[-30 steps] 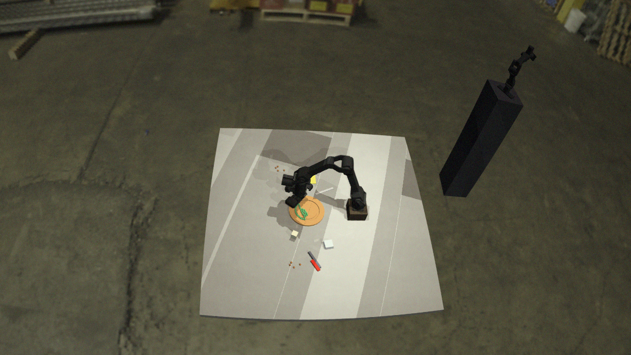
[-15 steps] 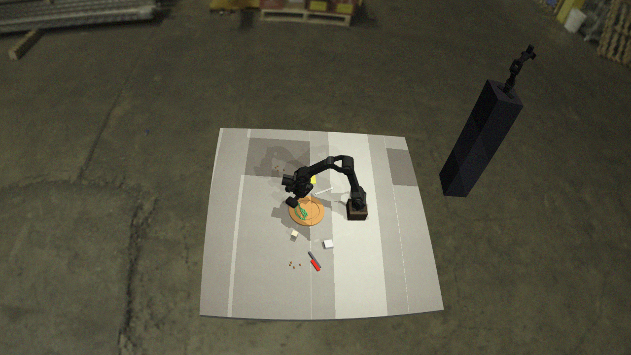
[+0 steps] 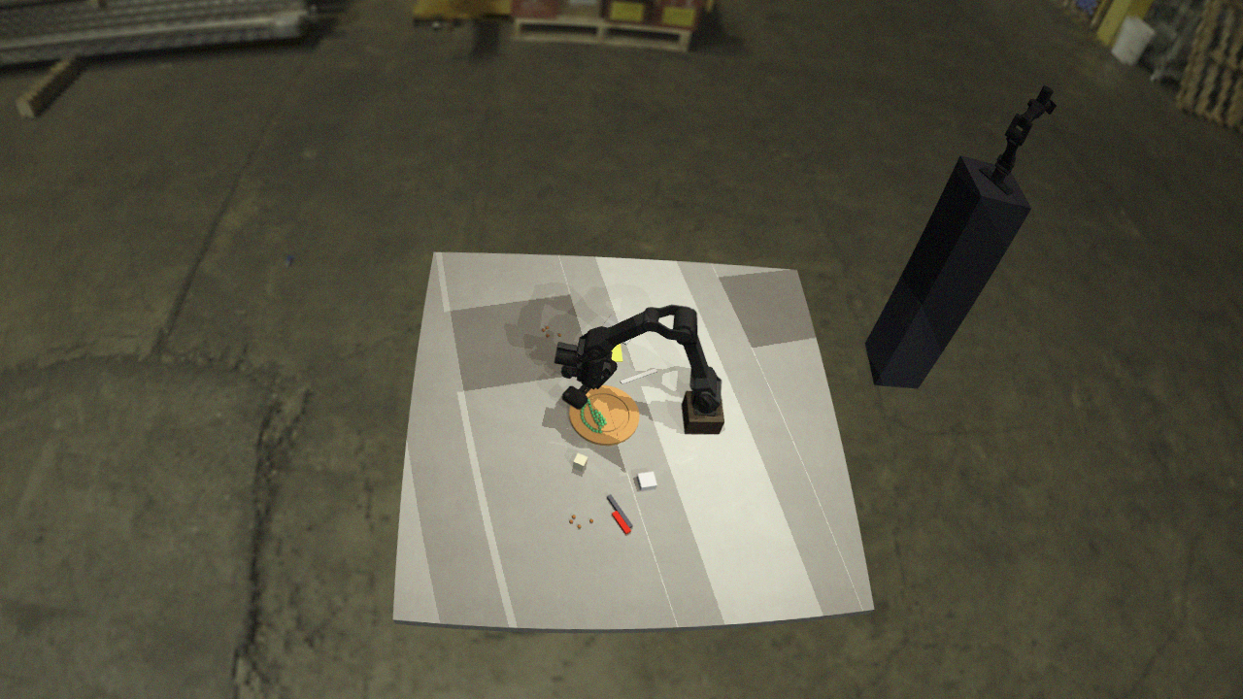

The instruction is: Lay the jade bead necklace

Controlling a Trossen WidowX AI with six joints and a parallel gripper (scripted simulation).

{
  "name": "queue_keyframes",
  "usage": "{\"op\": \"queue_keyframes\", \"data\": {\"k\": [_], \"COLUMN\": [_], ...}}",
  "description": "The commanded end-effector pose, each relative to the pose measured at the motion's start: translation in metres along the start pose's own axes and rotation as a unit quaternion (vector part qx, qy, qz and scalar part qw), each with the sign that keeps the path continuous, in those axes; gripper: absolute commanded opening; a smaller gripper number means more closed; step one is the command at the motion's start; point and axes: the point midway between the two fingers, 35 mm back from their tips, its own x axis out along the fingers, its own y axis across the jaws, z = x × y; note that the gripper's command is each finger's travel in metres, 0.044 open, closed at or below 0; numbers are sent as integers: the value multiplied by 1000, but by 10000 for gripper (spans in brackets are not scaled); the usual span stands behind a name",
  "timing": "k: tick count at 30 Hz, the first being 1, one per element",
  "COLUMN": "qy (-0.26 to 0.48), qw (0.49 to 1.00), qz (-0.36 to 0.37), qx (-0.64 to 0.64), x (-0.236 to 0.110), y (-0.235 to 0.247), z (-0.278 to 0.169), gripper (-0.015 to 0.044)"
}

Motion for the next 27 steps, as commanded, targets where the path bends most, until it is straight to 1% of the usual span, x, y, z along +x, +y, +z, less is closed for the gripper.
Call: {"op": "queue_keyframes", "data": {"k": [1,7,9,14,19,22,23,24,27], "qy": [1,1,1,2,2,2,2,-5,-4], "qw": [1000,1000,1000,997,997,997,997,997,997], "qz": [1,1,1,2,2,2,2,6,6], "qx": [-2,-2,9,79,81,81,81,79,79], "x": [-1,-1,-5,-32,-28,-17,-17,-26,-24], "y": [0,0,2,14,15,15,15,16,16], "z": [0,0,-2,-19,-19,-20,-20,-16,-16], "gripper": [440,440,387,256,125,120,120,120,120]}}
